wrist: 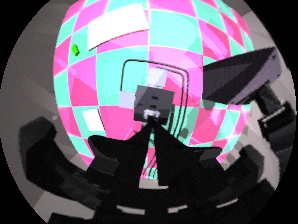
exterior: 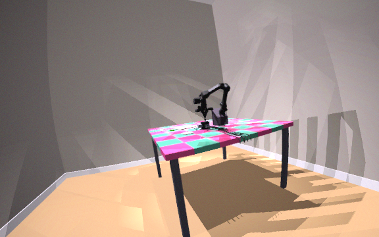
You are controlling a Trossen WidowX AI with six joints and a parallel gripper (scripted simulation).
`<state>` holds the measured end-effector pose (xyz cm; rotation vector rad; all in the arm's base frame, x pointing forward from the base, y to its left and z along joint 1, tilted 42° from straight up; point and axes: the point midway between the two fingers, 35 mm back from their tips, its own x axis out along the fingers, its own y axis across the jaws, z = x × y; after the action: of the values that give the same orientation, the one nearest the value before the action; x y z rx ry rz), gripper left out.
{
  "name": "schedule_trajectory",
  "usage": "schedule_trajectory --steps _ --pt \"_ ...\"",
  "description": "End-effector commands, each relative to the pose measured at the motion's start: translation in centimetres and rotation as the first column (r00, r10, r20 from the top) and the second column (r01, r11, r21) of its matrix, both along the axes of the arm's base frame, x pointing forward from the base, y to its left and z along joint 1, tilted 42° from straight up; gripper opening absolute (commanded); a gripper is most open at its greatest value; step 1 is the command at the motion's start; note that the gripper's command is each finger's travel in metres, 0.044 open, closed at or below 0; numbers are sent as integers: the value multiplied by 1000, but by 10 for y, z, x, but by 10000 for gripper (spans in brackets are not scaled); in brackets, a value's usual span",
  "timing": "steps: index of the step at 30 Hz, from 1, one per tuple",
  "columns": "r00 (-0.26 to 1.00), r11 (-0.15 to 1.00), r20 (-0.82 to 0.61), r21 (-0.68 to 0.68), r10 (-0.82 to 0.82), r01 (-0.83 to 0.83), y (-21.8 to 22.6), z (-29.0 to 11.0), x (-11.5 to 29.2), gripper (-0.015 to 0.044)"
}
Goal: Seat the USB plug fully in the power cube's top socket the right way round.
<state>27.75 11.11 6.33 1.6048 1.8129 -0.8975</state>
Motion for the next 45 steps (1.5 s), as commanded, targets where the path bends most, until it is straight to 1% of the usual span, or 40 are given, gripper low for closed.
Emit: schedule_trajectory --steps 1,45 --pt "1000 1000 -3 -5 -5 5 0 -1 0 0" --pt "1000 1000 -3 -5 -5 5 3 -5 0 0"
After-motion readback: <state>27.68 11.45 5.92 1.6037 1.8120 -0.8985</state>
